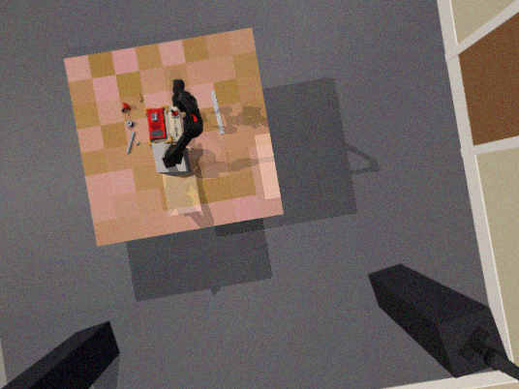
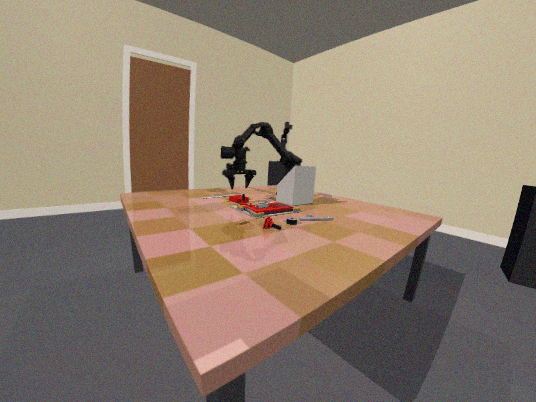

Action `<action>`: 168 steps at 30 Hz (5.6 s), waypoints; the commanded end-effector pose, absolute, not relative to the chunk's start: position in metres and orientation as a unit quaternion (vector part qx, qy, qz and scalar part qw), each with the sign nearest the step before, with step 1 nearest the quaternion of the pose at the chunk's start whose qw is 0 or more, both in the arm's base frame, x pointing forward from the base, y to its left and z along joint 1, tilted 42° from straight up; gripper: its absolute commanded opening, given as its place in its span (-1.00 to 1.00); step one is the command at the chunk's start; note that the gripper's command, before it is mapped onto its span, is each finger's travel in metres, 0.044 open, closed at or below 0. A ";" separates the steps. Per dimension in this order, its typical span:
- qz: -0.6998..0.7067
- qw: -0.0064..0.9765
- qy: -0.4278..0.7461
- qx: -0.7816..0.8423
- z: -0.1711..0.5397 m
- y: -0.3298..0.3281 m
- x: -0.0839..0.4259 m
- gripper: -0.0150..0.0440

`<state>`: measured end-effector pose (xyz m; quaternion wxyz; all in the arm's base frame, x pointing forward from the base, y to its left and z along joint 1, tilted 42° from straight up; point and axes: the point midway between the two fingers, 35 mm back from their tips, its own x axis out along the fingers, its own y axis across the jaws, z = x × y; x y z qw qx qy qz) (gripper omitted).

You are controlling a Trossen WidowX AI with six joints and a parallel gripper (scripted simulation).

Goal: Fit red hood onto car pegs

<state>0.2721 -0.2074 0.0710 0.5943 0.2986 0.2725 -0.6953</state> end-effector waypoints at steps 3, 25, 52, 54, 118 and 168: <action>-0.695 0.595 0.274 0.296 0.068 -0.210 0.272 1.00; -0.695 0.595 0.274 0.296 0.059 -0.220 0.270 1.00; -0.696 0.595 0.273 0.295 0.047 -0.231 0.269 1.00; -0.696 0.595 0.273 0.295 0.046 -0.232 0.268 1.00; -0.698 0.595 0.270 0.294 0.030 -0.249 0.265 0.49; -0.697 0.594 0.271 0.296 0.101 -0.184 0.277 -0.49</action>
